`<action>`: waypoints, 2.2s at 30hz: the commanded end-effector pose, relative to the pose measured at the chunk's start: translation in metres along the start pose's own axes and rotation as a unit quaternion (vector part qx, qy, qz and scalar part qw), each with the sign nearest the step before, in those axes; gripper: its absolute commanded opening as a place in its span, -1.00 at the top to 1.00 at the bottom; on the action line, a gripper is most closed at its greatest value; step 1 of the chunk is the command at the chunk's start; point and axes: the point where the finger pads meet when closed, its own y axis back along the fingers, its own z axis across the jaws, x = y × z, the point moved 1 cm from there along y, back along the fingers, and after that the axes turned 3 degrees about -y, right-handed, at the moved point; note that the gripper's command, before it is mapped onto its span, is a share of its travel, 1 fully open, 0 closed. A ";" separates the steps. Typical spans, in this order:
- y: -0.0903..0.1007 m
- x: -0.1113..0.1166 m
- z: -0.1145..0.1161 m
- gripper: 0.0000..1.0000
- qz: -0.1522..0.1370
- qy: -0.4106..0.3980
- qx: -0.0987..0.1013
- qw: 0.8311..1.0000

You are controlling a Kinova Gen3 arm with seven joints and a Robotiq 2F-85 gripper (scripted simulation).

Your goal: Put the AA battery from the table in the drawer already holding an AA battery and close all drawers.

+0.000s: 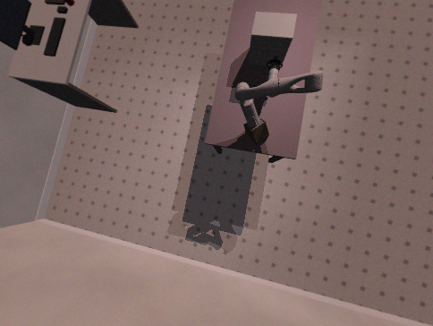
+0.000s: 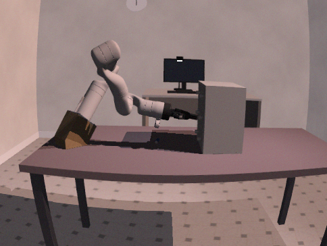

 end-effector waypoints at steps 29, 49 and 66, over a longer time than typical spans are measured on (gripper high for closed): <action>0.054 0.004 0.000 1.00 0.000 -0.001 0.001 1.000; 0.109 -0.026 0.002 1.00 0.000 -0.001 0.001 1.000; 0.146 -0.045 -0.001 1.00 -0.001 -0.001 -0.008 1.000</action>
